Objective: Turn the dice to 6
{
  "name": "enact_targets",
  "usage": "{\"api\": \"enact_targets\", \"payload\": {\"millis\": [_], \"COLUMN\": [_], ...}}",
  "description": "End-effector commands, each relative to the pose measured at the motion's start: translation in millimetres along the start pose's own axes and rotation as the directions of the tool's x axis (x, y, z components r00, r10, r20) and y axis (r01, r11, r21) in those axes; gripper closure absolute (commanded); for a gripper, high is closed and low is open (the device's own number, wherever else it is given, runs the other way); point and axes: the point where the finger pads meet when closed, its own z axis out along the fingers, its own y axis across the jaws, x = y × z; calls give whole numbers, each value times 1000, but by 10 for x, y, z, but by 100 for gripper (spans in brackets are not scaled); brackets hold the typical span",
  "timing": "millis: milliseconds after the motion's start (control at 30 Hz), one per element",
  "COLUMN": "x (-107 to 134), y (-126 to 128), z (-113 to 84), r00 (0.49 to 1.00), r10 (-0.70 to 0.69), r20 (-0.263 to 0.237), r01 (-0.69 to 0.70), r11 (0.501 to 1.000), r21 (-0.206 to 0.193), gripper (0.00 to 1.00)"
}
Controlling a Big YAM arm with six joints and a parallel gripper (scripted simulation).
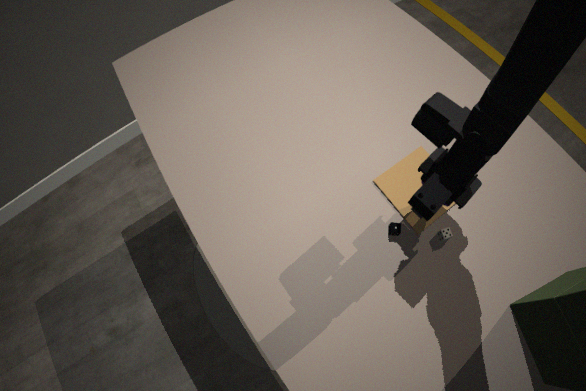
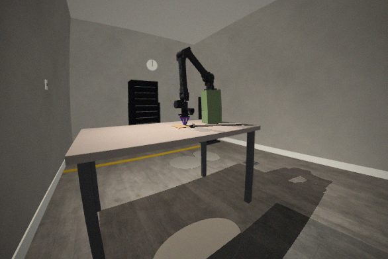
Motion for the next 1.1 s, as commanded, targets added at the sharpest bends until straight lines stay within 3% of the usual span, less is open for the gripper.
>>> {"api": "enact_targets", "payload": {"millis": [0, 1067], "x": [57, 56], "y": [39, 47], "z": [41, 41], "r00": [1000, 1000], "r10": [7, 20], "r20": [-2, -2], "r01": [-7, -20], "r11": [1000, 1000], "r21": [-4, -16], "gripper": [86, 86]}}
